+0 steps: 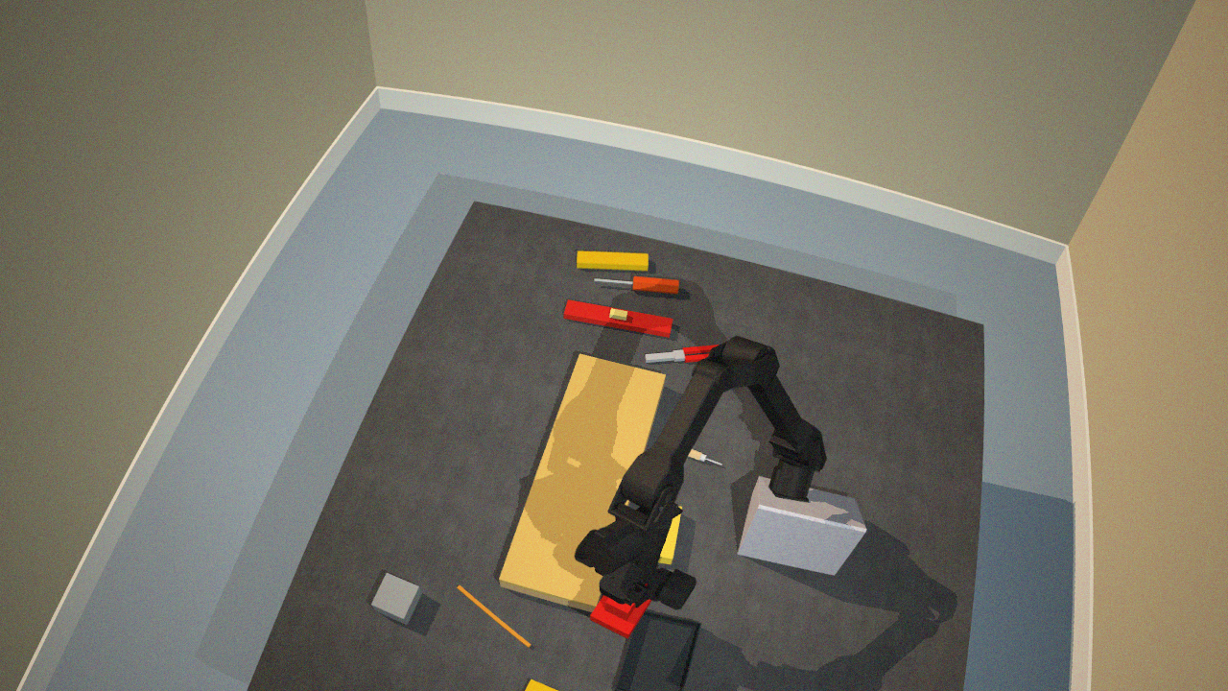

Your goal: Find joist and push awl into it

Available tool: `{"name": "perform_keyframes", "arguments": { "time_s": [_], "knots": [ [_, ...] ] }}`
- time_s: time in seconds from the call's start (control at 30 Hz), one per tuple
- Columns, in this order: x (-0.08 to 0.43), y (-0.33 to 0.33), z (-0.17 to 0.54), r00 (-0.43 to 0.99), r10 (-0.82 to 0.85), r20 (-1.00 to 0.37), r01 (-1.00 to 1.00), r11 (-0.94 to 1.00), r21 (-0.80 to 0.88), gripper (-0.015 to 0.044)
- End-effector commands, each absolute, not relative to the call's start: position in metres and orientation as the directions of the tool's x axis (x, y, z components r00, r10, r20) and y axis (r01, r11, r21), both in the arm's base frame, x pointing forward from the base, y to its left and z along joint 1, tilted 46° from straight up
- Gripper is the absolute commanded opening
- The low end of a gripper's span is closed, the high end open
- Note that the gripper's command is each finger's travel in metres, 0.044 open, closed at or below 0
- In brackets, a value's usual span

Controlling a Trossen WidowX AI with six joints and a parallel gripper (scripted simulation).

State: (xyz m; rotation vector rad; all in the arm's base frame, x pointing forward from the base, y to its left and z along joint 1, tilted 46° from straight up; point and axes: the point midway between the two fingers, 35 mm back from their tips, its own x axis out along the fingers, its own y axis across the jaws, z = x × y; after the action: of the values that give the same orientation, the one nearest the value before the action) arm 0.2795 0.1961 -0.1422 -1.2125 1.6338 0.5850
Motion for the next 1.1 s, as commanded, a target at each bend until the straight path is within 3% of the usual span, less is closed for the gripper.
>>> {"name": "perform_keyframes", "arguments": {
  "time_s": [0.0, 0.27, 1.07],
  "knots": [
    [0.258, 0.214, -0.161, -0.038, -0.430, -0.902, -0.938, 0.326, -0.115, 0.0000],
    [0.205, 0.228, -0.202, -0.090, -0.463, -0.882, -0.978, 0.210, -0.010, 0.0000],
    [0.199, 0.191, -0.244, -0.090, -0.465, -0.881, -0.978, 0.208, -0.010, 0.0000]
  ]
}}
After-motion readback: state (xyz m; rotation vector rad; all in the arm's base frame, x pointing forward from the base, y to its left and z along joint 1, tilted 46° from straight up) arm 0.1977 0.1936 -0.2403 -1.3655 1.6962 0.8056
